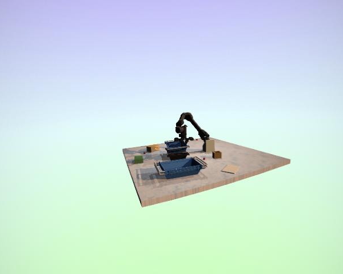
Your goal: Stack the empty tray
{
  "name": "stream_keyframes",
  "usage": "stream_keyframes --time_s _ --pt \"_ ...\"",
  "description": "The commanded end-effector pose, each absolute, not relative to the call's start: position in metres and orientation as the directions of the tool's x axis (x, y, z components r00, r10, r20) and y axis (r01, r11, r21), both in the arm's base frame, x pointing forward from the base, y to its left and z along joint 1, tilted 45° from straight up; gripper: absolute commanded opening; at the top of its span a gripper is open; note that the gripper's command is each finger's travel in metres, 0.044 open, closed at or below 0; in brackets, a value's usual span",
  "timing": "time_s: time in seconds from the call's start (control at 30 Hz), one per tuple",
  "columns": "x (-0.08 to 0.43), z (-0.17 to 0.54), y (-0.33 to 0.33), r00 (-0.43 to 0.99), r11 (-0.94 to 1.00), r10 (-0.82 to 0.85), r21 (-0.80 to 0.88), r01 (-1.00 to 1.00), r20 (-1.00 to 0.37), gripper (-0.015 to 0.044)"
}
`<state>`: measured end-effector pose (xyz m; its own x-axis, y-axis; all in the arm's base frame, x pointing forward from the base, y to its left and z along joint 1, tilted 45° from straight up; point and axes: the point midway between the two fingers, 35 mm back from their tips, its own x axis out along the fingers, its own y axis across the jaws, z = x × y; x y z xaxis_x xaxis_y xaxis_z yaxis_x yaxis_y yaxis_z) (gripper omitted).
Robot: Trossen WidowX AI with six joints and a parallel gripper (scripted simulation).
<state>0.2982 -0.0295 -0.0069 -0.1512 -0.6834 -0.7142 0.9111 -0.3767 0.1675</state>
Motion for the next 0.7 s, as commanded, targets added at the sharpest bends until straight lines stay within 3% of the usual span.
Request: stream_keyframes --time_s 0.0,0.67 --pt "0.2938 -0.0086 -0.0346 -0.176 -0.396 -0.676 0.150 0.906 -0.716 0.0073" --pt "0.2938 -0.0086 -0.0346 -0.176 -0.396 -0.676 0.150 0.906 -0.716 0.0367"
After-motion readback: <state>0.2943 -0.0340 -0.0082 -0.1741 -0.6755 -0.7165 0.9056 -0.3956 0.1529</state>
